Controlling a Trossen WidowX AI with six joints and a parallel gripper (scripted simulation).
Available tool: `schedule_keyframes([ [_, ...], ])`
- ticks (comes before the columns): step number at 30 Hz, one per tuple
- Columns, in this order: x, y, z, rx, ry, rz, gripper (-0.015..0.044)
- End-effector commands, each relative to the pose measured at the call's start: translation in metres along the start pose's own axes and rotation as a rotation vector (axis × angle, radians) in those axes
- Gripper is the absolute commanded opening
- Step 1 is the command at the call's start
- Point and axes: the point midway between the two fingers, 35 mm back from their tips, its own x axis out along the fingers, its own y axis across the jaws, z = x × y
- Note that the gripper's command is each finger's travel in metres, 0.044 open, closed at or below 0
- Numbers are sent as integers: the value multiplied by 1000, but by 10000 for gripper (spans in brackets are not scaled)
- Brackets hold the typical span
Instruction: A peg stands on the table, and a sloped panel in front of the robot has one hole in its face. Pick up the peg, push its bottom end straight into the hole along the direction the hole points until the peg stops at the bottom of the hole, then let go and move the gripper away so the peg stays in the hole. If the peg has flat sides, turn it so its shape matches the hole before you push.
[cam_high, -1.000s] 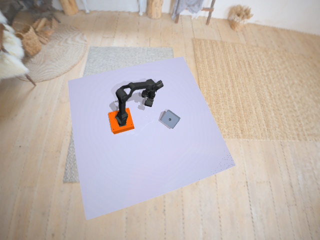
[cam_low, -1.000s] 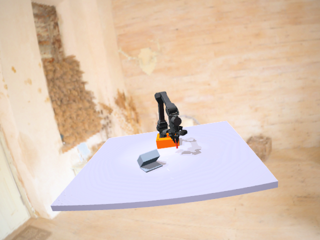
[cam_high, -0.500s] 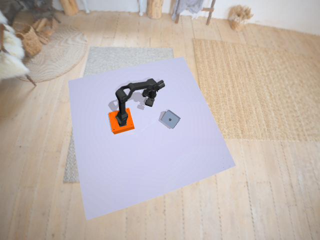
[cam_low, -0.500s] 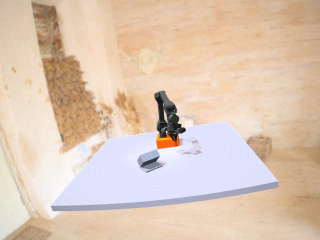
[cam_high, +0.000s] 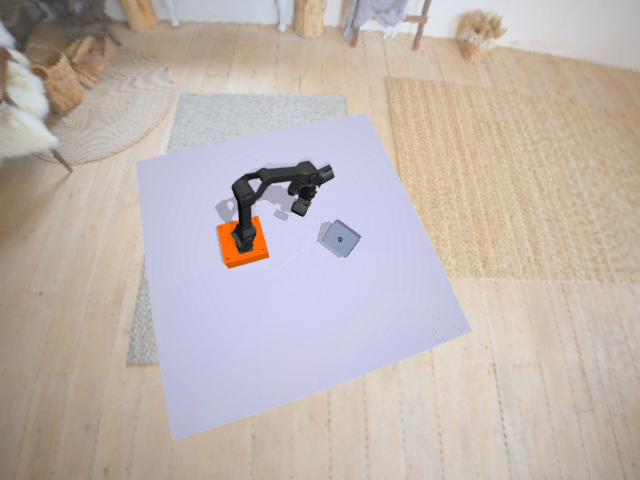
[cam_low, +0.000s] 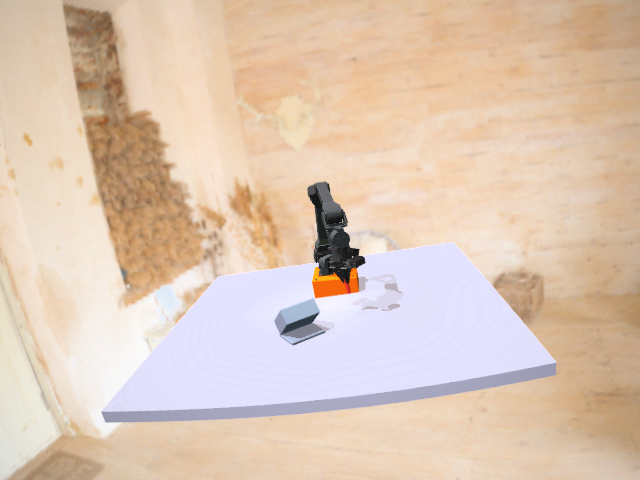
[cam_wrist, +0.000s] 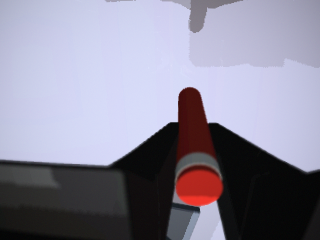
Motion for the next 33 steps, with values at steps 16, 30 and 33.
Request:
schedule_keyframes([
  [16,-4,8,-20,153,-29,-49,0],
  [30,-7,15,-35,264,-49,-84,0],
  [33,-8,17,-38,288,-54,-92,0],
])
